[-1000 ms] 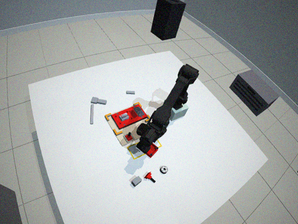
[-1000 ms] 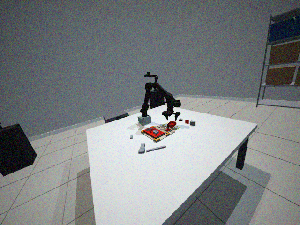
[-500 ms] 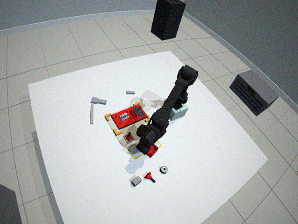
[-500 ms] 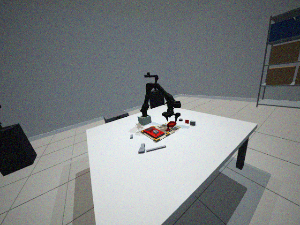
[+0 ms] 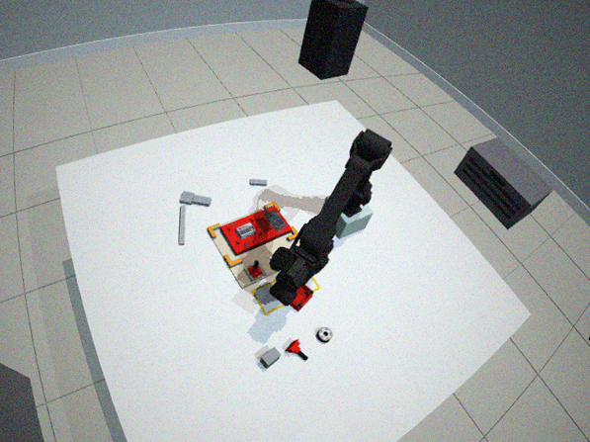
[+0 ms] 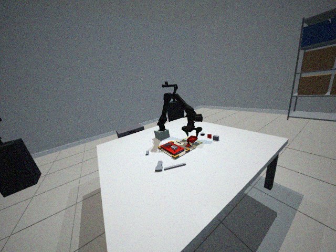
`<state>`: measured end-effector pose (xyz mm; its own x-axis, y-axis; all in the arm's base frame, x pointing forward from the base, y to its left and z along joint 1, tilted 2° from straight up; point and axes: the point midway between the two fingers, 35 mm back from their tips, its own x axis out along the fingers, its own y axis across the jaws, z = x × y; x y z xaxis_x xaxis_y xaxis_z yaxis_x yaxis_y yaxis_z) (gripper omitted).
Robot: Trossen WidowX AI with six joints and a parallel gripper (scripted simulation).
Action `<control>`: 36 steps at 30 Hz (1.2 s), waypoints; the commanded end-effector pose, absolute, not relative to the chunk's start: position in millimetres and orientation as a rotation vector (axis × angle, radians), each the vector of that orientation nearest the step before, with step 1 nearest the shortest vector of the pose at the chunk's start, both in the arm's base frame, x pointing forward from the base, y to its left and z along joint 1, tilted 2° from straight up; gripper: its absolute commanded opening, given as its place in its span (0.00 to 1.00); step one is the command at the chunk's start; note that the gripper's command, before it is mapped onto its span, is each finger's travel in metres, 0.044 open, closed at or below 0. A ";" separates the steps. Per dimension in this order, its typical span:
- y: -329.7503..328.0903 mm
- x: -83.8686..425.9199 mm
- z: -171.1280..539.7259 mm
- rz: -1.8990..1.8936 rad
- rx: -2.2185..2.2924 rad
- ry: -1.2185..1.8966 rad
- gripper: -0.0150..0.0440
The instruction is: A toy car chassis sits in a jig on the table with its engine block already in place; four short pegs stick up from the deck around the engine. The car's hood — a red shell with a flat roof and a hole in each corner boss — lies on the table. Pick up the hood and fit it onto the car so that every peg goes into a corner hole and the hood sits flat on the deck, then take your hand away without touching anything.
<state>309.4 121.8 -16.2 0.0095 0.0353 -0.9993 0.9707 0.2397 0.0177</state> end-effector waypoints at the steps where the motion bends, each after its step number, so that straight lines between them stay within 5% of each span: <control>1: 121.0 308.4 -19.5 -1.010 1.057 1.325 1.00; 32: 121.4 308.3 -34.6 -1.010 1.057 1.326 1.00; 36: 122.3 309.5 -31.7 -1.003 1.059 1.329 0.82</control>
<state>309.5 122.3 -32.0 0.0097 0.0353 -0.9993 0.9707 0.2397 0.0179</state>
